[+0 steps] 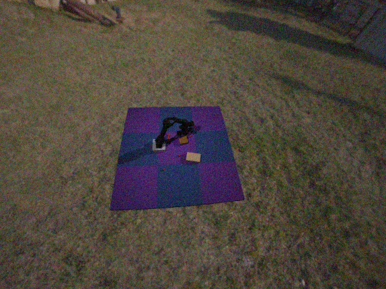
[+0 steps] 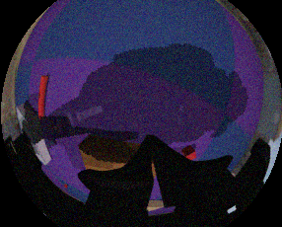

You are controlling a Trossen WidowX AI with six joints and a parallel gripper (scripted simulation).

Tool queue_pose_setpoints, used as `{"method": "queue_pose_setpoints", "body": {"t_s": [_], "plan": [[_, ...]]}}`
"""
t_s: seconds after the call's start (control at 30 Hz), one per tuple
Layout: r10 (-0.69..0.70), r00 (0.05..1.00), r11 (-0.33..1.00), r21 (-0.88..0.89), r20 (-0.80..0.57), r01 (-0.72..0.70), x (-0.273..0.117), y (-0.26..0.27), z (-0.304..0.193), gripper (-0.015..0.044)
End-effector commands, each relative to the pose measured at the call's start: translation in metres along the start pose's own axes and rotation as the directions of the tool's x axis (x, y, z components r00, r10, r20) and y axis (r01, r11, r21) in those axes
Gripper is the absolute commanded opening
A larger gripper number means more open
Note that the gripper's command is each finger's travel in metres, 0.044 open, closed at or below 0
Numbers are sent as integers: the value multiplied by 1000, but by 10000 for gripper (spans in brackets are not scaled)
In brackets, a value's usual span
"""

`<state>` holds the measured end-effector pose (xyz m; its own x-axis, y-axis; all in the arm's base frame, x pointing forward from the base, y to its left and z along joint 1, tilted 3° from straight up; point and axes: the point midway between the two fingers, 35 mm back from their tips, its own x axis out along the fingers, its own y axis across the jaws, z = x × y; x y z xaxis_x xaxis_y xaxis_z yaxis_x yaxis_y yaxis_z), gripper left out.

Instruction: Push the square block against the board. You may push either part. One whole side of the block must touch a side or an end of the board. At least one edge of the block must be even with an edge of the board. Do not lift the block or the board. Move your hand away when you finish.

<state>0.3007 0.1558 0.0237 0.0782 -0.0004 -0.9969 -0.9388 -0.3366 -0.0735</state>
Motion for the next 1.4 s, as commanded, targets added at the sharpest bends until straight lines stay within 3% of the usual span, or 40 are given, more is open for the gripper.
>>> {"method": "queue_pose_setpoints", "body": {"t_s": [0.0, 1.37], "plan": [[2, 1000, 1000, 0, -3, -2, 1, 1, -6, 0], [2, 1000, 1000, 0, -5, -2, 1, 3, -38, 0]]}}
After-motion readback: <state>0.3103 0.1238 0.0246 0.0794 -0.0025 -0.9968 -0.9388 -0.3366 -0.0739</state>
